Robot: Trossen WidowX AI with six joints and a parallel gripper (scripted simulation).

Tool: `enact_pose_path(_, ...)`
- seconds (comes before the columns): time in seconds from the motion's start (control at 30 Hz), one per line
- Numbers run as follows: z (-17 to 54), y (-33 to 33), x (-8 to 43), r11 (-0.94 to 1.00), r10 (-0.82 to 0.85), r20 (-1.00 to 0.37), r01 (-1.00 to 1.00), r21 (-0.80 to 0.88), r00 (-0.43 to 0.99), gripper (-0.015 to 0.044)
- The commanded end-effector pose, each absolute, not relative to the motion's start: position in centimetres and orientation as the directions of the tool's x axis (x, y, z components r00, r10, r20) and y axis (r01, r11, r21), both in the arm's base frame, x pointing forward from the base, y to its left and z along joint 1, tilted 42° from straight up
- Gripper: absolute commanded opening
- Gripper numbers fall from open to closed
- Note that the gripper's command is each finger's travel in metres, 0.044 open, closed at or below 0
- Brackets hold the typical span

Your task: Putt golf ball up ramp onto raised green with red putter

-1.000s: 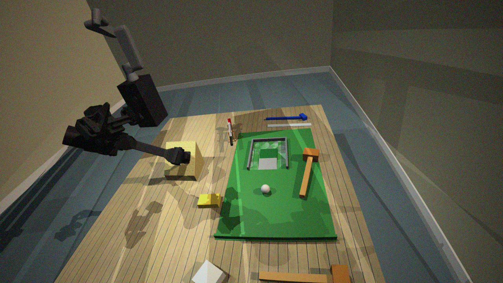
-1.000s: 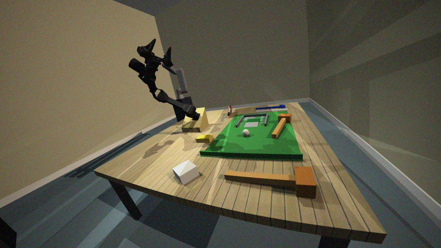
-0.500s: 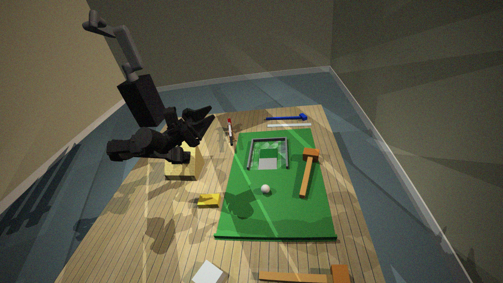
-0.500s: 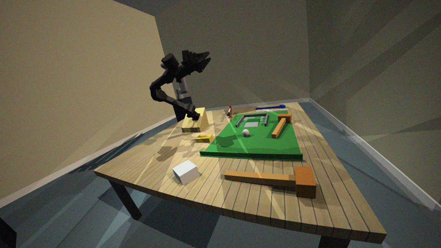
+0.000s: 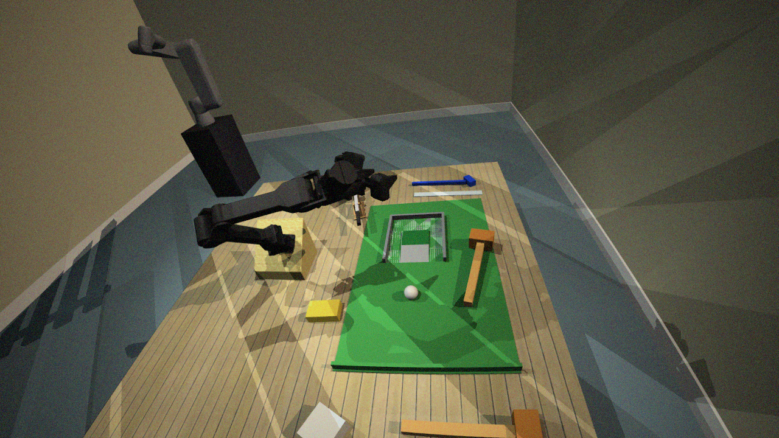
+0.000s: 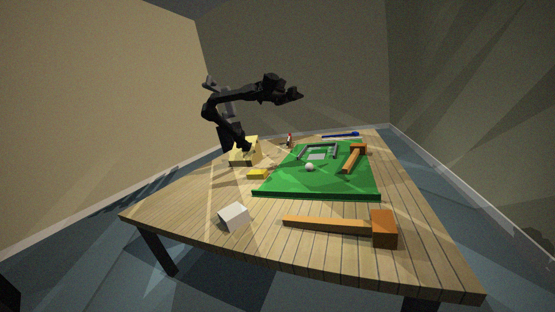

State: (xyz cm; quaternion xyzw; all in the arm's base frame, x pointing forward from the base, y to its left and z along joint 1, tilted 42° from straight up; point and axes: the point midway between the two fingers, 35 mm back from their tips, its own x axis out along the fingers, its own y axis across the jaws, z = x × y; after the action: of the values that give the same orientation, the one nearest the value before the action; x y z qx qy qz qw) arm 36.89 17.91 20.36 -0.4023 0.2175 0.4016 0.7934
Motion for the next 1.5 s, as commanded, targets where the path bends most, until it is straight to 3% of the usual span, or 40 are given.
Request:
enact_pose_path(0.0,13.0,19.2,35.9,0.252,0.352,-0.82,-0.889,-0.382,0.452,0.044)
enact_pose_path(0.33,-1.8,20.3,29.0,-0.032,-0.019,-0.992,-0.992,-0.123,0.123,0.044)
enact_pose_path(0.63,-10.3,17.0,21.1,-0.266,-0.434,-0.901,-0.951,0.16,-0.031,0.044)
enact_pose_path(1.47,-13.8,13.6,21.6,-0.269,-0.443,-0.896,-0.949,0.166,-0.031,0.044)
